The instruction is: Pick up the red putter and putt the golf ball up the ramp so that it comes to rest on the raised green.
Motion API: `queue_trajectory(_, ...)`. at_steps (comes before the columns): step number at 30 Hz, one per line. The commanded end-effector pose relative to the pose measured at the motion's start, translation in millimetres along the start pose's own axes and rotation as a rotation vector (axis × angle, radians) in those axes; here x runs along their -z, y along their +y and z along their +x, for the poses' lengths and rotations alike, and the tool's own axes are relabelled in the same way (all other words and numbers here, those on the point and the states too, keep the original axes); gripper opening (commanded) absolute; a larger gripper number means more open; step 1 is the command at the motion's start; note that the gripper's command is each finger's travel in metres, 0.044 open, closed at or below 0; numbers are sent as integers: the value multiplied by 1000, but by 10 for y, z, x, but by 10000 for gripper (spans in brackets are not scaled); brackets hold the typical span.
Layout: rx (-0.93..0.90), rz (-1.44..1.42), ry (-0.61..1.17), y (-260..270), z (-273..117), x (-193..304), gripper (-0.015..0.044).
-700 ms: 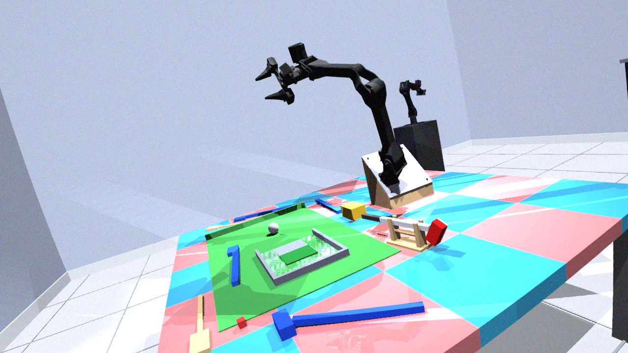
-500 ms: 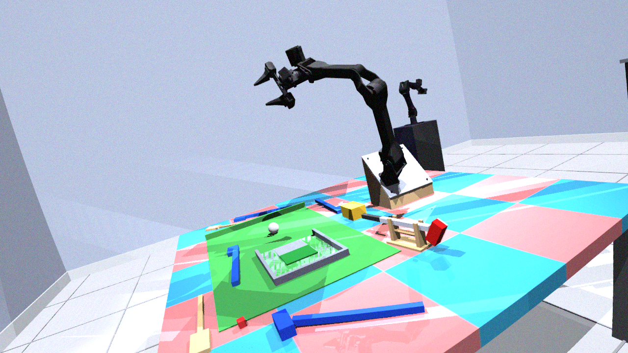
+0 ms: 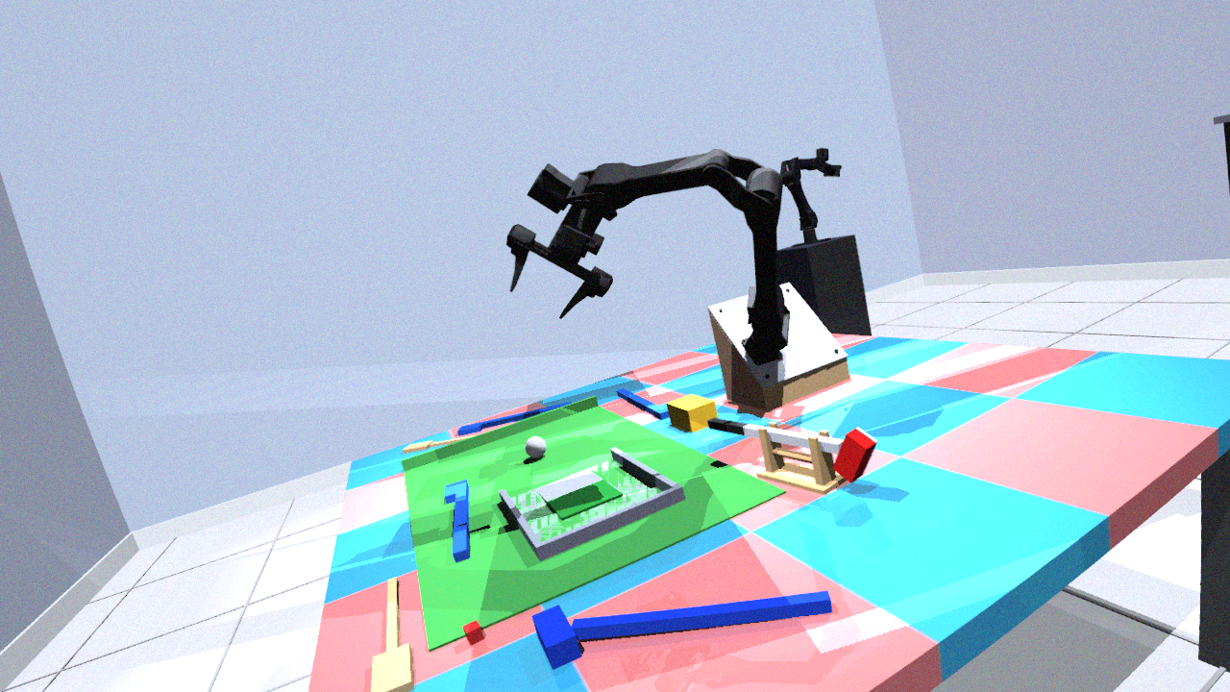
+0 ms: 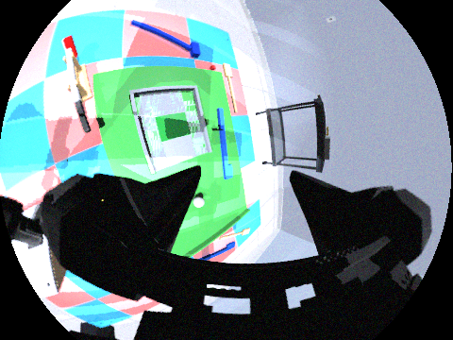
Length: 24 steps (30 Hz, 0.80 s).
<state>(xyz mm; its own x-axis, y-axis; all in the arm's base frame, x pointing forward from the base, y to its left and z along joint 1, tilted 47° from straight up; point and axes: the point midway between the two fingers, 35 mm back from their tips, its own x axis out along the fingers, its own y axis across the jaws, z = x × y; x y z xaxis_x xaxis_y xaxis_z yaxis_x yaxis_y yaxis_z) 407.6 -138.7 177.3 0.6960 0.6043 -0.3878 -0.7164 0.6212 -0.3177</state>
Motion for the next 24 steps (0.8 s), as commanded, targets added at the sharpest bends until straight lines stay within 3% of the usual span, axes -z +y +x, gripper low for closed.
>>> queue_trajectory(1,-169,-41,-12,595,308,-255,440)
queue_trajectory(8,-475,-124,-51,1719,546,-665,440)
queue_trajectory(15,-778,-218,-119,2784,409,-959,440)
queue_trajectory(24,-833,-238,-138,3010,323,-999,440)
